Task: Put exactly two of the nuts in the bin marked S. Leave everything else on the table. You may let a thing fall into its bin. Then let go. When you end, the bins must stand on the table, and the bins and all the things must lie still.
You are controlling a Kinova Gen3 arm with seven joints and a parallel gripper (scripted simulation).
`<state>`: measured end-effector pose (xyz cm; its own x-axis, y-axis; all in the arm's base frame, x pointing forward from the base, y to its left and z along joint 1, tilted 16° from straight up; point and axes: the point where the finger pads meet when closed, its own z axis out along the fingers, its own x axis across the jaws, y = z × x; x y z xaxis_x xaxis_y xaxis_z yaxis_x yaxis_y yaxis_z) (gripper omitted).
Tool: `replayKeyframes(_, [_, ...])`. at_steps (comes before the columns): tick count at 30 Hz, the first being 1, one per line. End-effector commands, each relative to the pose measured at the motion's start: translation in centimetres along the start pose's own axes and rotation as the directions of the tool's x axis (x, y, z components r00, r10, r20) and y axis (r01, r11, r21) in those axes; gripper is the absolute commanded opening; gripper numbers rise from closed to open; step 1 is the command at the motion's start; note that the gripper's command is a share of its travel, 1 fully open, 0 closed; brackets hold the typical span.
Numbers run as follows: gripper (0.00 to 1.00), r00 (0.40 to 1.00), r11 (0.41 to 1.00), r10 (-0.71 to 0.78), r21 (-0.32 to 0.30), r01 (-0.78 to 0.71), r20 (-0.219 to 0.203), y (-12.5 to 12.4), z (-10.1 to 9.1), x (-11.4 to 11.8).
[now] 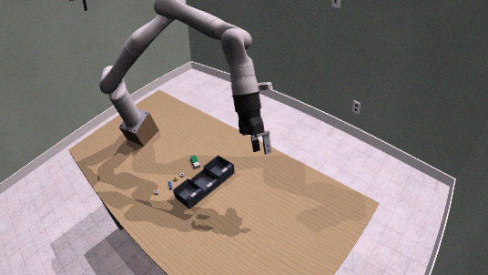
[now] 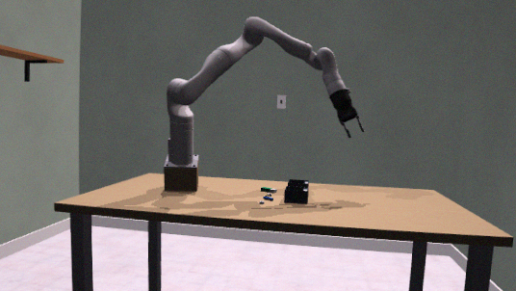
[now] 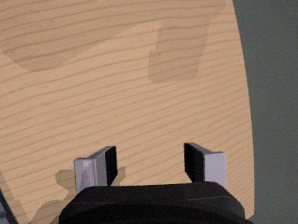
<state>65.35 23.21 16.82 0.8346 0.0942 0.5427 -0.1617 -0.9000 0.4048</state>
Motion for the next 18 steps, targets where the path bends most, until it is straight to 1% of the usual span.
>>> replayKeyframes(1, [1.0, 1.0, 1.0, 0.001, 0.001, -0.001, -0.002, -0.01, -0.11, 0.11])
replayKeyframes(17, [1.0, 1.0, 1.0, 0.001, 0.001, -0.001, -0.002, -0.01, -0.11, 0.11])
replayKeyframes(18, [0.31, 1.0, 1.0, 0.001, 0.001, -0.001, -0.002, -0.16, 0.62, -0.27])
